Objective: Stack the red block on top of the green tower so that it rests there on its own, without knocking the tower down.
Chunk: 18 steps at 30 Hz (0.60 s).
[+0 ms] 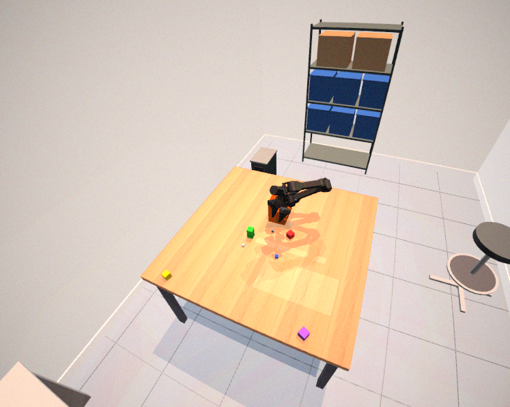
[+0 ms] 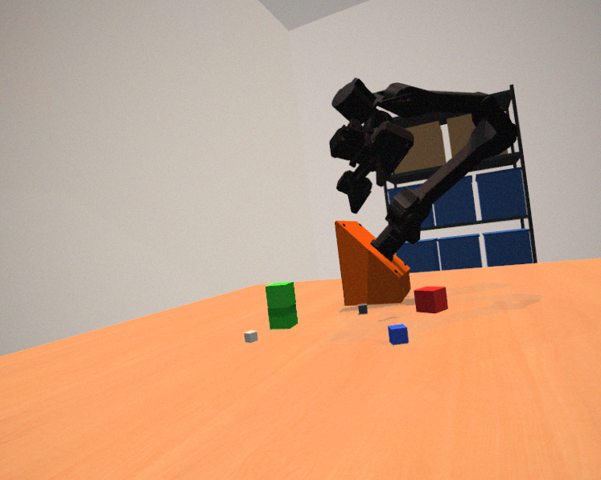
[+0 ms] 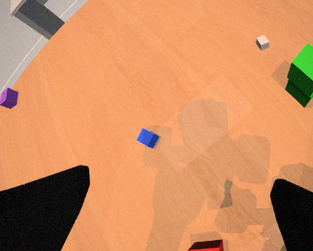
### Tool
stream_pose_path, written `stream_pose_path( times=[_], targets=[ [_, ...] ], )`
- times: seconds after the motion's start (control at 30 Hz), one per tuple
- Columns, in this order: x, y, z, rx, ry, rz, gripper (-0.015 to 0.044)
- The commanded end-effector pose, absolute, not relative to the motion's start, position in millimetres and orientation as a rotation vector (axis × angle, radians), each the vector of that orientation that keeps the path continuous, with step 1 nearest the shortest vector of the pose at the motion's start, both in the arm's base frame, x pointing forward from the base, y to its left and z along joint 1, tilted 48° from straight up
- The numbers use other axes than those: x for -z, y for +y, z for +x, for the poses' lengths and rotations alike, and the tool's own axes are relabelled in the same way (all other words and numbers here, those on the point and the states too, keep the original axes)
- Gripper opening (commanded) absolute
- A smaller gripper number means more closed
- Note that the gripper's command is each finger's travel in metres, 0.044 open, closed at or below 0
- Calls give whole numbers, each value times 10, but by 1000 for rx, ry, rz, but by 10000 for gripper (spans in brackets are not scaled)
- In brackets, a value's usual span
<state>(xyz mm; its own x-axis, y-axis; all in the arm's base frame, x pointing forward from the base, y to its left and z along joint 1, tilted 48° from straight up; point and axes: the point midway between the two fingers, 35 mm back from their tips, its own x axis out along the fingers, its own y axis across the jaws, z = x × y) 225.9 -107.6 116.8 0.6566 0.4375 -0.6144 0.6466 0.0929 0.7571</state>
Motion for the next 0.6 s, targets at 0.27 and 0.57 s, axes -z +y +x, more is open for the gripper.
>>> stream_pose_path(
  times=[0.27,0.57],
  targets=[
    [-1076,-236,2145,-26,1340,1317,440],
    [-1102,193,1967,-165,1555,1163,440]
  ],
)
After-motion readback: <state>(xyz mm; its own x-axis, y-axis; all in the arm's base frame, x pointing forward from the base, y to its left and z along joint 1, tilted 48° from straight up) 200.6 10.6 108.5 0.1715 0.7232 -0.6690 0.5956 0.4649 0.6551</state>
